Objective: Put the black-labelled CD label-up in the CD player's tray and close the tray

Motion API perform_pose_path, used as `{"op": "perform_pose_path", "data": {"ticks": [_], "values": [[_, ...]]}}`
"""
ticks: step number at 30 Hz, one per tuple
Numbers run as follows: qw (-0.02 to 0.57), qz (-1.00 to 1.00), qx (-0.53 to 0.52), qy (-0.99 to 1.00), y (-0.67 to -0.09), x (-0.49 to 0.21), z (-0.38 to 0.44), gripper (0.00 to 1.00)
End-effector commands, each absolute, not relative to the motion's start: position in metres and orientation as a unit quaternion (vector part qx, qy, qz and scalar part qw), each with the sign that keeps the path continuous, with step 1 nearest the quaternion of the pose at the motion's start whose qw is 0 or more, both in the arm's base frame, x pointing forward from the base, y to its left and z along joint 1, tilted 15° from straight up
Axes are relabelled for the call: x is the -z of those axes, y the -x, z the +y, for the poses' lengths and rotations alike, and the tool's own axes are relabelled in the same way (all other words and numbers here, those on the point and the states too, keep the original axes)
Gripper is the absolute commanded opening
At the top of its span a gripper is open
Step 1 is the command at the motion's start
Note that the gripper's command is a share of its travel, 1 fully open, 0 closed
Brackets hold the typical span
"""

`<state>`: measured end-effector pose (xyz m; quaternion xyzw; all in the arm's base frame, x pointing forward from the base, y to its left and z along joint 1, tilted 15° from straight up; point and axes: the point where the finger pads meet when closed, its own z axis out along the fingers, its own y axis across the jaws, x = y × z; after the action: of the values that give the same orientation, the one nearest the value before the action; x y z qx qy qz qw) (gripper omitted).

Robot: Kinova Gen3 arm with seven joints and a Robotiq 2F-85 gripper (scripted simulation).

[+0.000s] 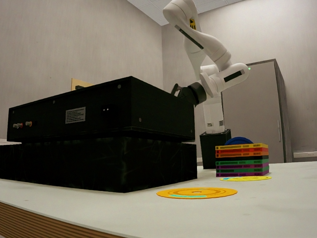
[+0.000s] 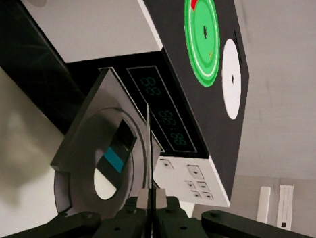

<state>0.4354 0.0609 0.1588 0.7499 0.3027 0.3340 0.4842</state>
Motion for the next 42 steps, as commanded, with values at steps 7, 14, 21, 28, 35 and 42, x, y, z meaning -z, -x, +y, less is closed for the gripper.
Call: {"op": "perform_pose_path", "data": {"ticks": [7,14,21,28,35,42], "values": [[0.486,0.298,-0.331,-0.752,-0.454,-0.153,0.044,0.11],[0.486,0.298,-0.331,-0.752,-0.456,-0.152,0.043,0.11],[0.486,0.298,-0.331,-0.752,-0.456,-0.152,0.043,0.11],[0.486,0.298,-0.331,-0.752,-0.456,-0.152,0.043,0.11],[0.486,0.298,-0.331,-0.752,-0.456,-0.152,0.043,0.11],[0.486,0.298,-0.331,-0.752,-0.456,-0.152,0.043,0.11]]}}
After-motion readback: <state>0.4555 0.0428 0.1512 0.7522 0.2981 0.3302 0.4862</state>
